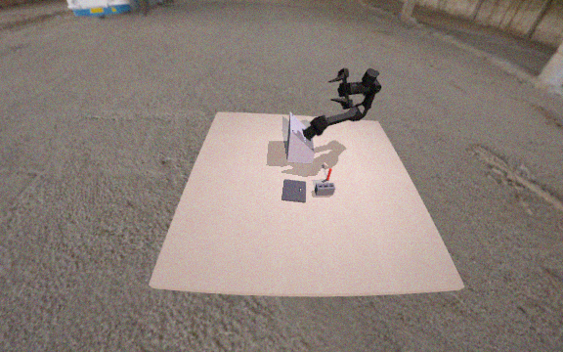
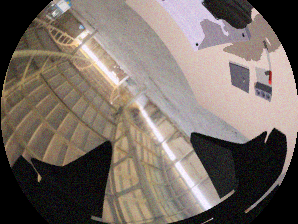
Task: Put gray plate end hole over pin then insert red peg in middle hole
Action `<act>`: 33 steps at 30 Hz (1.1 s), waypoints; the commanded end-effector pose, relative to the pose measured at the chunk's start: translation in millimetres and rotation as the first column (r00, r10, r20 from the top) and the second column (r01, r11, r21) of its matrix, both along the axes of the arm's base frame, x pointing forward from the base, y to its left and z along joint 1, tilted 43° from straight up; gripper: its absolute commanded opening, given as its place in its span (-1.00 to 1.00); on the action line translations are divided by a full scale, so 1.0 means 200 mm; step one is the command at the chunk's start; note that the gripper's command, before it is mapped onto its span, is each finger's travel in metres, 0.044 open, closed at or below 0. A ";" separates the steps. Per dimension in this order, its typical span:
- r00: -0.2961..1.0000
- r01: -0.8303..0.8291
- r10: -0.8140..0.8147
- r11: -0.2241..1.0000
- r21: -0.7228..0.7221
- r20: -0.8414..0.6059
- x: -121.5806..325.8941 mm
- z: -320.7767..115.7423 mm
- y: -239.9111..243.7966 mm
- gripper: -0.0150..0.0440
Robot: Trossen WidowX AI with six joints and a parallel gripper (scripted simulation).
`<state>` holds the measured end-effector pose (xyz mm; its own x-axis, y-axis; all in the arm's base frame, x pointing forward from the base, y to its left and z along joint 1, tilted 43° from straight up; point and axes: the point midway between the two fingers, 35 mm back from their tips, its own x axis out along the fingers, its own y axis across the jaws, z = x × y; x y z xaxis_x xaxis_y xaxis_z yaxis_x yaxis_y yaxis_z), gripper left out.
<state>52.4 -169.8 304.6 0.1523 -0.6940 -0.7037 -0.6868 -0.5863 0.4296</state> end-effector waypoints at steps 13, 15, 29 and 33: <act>0.676 -0.682 0.726 0.680 0.269 -0.125 0.59 -0.29 -0.04 1.00; 0.529 -0.783 0.840 0.537 0.314 -0.119 0.71 -0.36 0.00 1.00; -0.521 -0.779 0.817 -0.573 0.255 0.245 1.34 -0.85 0.56 1.00; -0.649 -0.687 0.701 -0.707 0.167 0.297 1.41 -0.95 0.69 1.00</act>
<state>319.3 -60.9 133.7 0.2204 0.5554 -0.8018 0.9606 -0.2662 0.0797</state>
